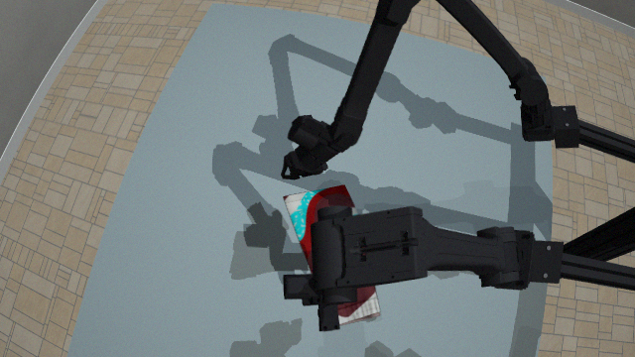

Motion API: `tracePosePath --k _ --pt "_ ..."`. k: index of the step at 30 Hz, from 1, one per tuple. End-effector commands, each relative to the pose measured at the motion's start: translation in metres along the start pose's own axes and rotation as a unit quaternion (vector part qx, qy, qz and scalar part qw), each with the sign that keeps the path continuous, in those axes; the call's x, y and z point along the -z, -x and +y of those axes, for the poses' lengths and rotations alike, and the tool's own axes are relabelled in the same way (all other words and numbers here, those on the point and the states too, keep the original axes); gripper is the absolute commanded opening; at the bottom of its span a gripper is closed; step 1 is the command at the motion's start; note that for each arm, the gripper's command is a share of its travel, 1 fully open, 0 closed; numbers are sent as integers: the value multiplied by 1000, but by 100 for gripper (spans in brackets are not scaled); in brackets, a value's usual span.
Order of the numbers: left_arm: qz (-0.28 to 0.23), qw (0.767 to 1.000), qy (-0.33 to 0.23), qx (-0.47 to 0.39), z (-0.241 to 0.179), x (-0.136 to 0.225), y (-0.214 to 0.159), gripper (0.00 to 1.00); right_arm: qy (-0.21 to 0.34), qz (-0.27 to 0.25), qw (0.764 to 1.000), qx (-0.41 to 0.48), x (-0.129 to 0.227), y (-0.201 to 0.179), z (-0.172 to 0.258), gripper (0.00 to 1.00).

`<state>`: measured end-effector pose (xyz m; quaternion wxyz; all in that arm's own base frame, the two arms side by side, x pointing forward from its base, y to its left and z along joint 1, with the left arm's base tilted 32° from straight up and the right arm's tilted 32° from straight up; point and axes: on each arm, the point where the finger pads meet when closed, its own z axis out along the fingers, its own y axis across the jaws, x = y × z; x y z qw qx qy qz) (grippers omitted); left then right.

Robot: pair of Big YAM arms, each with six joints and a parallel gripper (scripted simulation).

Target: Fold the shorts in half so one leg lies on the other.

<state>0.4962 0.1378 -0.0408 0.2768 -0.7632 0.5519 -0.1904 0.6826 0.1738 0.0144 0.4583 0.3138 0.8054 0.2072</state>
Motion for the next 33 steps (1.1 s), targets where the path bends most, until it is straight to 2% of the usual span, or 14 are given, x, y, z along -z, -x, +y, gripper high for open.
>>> tracePosePath --k 1,6,11,23,27,33 --pt "13 996 -38 -74 -43 23 -17 54 16 -19 999 27 19 43 22 54" --pt "17 991 -68 -117 -73 37 -26 54 24 -29 998 44 32 69 33 54" --pt "14 988 -74 -134 -81 41 -23 54 25 -29 998 52 37 73 34 54" --pt "16 960 -142 -240 -143 85 -52 54 46 -61 993 95 78 136 62 54" --pt "8 959 -140 -246 -145 84 -42 54 45 -58 992 100 79 134 60 54" --pt "8 937 -177 -301 -173 112 -63 54 55 -75 988 123 103 164 74 54"
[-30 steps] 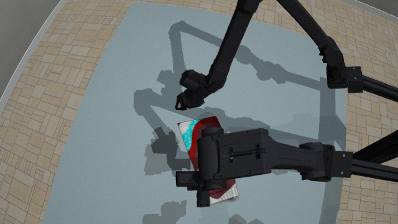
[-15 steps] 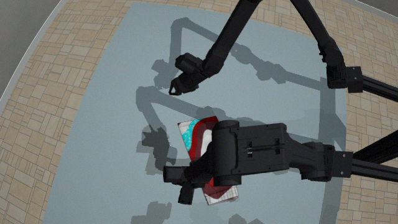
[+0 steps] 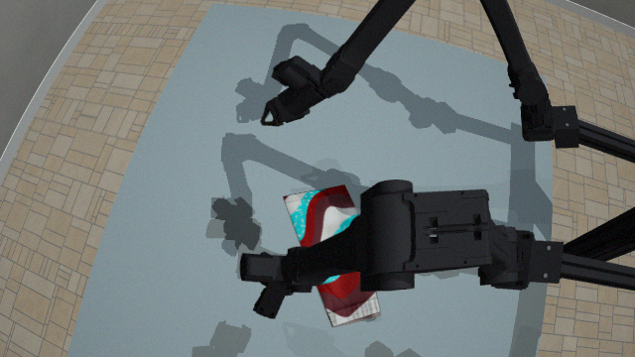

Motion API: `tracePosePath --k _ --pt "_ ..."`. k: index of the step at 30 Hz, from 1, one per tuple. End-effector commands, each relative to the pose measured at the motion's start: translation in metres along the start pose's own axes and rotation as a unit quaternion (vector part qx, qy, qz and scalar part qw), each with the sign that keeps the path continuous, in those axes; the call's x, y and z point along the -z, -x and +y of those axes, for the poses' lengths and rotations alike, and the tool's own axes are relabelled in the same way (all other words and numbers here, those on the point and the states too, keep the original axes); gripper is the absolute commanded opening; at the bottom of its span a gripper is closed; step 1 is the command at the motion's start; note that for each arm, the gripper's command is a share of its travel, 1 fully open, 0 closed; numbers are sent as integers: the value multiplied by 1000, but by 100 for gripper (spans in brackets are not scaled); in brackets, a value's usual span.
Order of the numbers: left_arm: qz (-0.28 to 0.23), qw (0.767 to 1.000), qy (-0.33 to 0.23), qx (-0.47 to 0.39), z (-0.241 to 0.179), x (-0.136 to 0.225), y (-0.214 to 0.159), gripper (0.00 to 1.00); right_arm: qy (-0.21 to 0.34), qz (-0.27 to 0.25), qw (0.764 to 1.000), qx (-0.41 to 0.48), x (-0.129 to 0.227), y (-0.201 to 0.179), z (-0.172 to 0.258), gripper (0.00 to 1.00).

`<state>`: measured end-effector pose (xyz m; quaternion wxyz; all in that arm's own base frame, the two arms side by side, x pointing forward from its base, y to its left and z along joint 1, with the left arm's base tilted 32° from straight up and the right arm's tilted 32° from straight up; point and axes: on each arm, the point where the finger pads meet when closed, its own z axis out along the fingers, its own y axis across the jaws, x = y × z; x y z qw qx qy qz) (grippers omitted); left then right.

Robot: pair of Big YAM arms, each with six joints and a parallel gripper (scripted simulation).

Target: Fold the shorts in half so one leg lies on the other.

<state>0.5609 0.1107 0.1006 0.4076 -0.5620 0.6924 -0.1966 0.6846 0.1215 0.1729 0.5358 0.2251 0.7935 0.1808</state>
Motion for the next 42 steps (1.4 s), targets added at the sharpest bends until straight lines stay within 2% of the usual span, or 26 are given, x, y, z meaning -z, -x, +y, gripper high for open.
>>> tracePosePath --k 1,7,11,13,14,24,28,42 --pt "-6 996 -50 -72 -59 25 5 54 10 -20 999 32 22 40 10 54" --pt "-15 989 -83 -123 -96 45 9 54 17 -37 998 54 42 71 15 54" --pt "-20 988 -77 -131 -91 43 17 54 16 -34 998 59 43 70 13 54" --pt "-29 985 -88 -145 -102 52 24 54 19 -40 997 66 51 80 16 54" --pt "-24 982 -97 -160 -112 56 13 54 20 -42 996 72 56 85 17 54" --pt "-48 957 -149 -243 -168 98 17 54 28 -73 991 111 93 133 25 54" --pt "-52 956 -141 -251 -164 95 24 54 28 -70 990 116 94 131 24 54" --pt "-96 908 -206 -352 -232 163 24 54 35 -111 979 170 150 187 33 54"
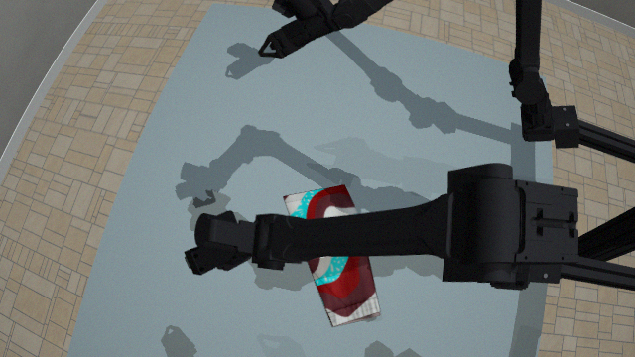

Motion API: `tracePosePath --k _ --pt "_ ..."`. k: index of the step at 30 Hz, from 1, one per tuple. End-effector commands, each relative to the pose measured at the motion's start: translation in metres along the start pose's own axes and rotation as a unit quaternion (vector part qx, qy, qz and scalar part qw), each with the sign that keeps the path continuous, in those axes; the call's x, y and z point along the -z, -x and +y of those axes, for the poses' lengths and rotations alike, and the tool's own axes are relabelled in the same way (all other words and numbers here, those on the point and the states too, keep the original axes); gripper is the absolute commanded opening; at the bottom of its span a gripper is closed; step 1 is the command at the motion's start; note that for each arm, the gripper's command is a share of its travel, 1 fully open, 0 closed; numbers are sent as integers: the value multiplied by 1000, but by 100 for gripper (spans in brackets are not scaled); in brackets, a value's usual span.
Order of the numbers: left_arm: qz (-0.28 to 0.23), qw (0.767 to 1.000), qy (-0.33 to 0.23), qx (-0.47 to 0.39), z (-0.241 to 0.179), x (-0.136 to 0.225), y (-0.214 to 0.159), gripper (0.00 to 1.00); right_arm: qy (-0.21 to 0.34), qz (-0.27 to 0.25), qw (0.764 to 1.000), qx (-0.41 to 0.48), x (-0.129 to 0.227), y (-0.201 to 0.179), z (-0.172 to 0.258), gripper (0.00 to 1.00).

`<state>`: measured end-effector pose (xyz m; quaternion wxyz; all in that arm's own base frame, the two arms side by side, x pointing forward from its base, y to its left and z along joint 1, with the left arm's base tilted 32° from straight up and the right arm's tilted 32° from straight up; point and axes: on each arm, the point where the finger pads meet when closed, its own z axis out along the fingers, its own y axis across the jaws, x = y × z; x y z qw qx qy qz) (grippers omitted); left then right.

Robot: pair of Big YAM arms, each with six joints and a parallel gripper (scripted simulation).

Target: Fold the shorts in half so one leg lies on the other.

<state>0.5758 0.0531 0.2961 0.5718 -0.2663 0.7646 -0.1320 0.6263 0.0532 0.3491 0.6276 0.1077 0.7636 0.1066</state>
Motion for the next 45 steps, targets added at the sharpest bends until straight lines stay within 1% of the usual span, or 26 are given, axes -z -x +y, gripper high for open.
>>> tracePosePath --k 1,2,3,6,16,18,19,20,30,35,36,37,39,40,41,43,45 --pt "-41 996 -46 -57 -54 25 54 54 3 -27 999 28 23 38 -2 54" --pt "-44 996 -47 -64 -55 26 56 54 4 -31 999 32 25 44 -2 54" --pt "-40 996 -38 -67 -46 22 55 54 4 -24 999 33 25 36 -3 54" --pt "-54 993 -54 -94 -66 37 66 54 5 -33 998 47 38 50 -3 54" --pt "-100 976 -87 -175 -110 79 104 54 4 -66 994 91 78 93 -8 54" --pt "-100 976 -87 -175 -110 79 104 54 4 -66 994 91 78 93 -8 54" --pt "-102 974 -87 -182 -111 80 106 54 5 -70 993 96 80 99 -7 54" --pt "-98 975 -79 -186 -103 74 105 54 5 -62 993 96 79 90 -8 54" --pt "-150 947 -109 -262 -147 127 138 54 1 -95 985 142 124 129 -11 54" --pt "-158 942 -112 -273 -153 136 144 54 1 -98 984 149 131 132 -12 54" --pt "-156 942 -109 -276 -151 132 143 54 1 -99 984 150 130 135 -12 54" --pt "-148 944 -100 -276 -142 122 141 54 1 -88 985 148 125 124 -14 54" --pt "-150 942 -104 -282 -147 125 140 54 0 -91 984 152 128 127 -14 54" --pt "-153 940 -110 -286 -150 136 137 54 -1 -95 983 155 134 131 -14 54" --pt "-154 939 -110 -287 -150 137 137 54 0 -100 983 156 139 135 -13 54" --pt "-170 935 -115 -289 -159 148 150 54 -1 -106 982 158 145 141 -12 54" --pt "-174 934 -116 -288 -161 151 152 54 -1 -108 981 158 146 142 -12 54"
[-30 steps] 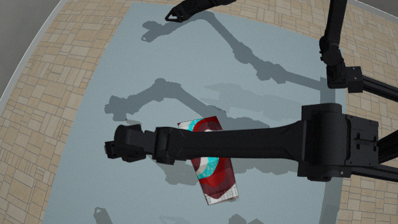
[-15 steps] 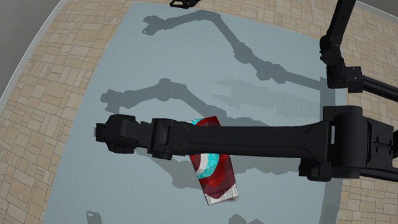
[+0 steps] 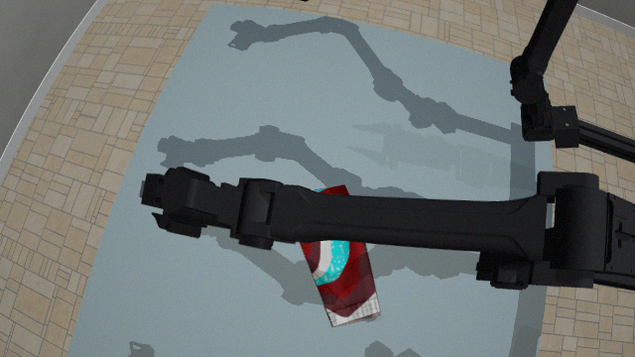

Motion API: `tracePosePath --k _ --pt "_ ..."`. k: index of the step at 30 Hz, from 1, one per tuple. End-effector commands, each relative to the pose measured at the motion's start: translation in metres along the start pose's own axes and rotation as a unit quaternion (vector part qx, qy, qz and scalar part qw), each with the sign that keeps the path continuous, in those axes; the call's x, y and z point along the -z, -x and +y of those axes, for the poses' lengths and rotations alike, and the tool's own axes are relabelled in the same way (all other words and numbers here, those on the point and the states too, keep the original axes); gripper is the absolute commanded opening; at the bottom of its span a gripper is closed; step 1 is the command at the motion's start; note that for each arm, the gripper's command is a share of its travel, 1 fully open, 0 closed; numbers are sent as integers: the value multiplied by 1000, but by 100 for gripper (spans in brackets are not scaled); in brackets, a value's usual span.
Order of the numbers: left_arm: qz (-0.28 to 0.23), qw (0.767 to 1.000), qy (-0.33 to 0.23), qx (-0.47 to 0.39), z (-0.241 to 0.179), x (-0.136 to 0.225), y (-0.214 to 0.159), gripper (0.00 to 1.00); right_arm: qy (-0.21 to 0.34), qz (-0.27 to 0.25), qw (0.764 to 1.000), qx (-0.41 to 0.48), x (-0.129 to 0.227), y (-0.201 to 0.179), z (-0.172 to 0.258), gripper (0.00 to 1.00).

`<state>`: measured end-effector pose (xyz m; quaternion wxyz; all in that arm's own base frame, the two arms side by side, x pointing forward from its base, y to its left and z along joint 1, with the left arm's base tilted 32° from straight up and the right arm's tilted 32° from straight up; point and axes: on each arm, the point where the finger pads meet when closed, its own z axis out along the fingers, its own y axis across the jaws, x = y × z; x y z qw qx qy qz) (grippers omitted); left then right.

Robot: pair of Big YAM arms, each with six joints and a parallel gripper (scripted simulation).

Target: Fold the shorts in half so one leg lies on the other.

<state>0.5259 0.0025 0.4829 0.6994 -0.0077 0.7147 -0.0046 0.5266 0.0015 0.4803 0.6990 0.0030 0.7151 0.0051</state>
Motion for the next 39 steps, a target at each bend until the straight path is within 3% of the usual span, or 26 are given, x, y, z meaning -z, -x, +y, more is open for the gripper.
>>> tracePosePath --k 1,3,4,10,14,21,24,26,39 --pt "-75 997 -13 -19 -14 25 76 54 -4 -43 999 14 21 49 -6 54" --pt "-76 997 -13 -15 -14 25 76 54 -4 -53 999 12 22 59 -6 54" --pt "-63 998 -10 -8 -12 22 58 54 -3 -58 998 8 20 58 -5 54" --pt "-76 997 -10 -14 -12 22 74 54 -5 -50 999 11 8 56 -6 54" --pt "-61 998 -10 -15 -12 9 59 54 -5 -46 999 11 7 54 -6 54" --pt "-39 999 -5 -16 -7 3 38 54 -4 -22 1000 12 2 25 -4 54" --pt "-39 999 -5 -16 -7 3 38 54 -4 -22 1000 12 2 25 -4 54" --pt "-60 998 -5 -15 -8 21 59 54 -4 -22 1000 10 2 25 -4 54" --pt "-60 998 -5 -15 -8 21 59 54 -4 -22 1000 10 2 25 -4 54"
